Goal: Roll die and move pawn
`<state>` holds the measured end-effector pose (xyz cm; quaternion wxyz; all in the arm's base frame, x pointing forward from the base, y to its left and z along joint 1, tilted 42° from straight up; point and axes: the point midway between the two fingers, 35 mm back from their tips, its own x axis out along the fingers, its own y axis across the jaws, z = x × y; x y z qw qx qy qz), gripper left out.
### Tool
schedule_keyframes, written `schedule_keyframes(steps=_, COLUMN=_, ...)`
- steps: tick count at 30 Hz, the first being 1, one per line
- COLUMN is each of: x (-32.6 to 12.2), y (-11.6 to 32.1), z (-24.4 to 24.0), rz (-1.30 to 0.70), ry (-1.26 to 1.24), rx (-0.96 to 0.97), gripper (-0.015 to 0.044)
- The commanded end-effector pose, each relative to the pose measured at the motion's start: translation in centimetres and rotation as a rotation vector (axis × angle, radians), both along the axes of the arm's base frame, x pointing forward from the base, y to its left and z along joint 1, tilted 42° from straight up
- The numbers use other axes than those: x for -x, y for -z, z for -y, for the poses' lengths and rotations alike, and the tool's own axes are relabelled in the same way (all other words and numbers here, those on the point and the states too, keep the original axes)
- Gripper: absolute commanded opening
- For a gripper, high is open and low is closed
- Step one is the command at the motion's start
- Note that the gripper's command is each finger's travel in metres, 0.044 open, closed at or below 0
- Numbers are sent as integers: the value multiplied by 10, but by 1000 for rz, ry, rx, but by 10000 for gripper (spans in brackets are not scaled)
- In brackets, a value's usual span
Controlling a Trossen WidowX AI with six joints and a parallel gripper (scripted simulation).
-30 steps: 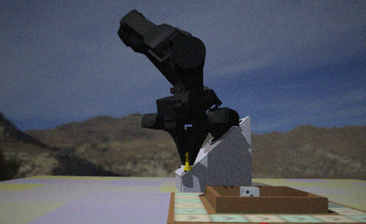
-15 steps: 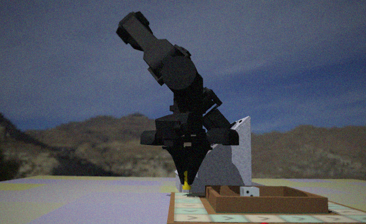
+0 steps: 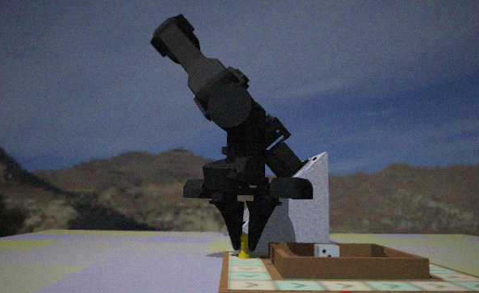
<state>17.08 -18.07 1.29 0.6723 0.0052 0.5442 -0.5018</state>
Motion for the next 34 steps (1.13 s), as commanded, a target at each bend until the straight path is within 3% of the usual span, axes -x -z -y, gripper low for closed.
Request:
schedule_keyframes(steps=1, x=0, y=0, z=0, rz=2, ry=1, rx=1, gripper=184)
schedule_keyframes(steps=11, x=-6, y=-37, z=-33, rz=-5, ry=0, rx=-8, gripper=440)
schedule_keyframes(steps=15, x=-8, y=-35, z=-41, rz=-19, ry=-22, rx=-19, gripper=440)
schedule_keyframes(steps=29, x=0, y=-19, z=-175, rz=-377, ry=-413, rx=-75, gripper=440)
schedule_keyframes(steps=34, x=-3, y=-19, z=-170, rz=-358, ry=-406, rx=-81, gripper=440)
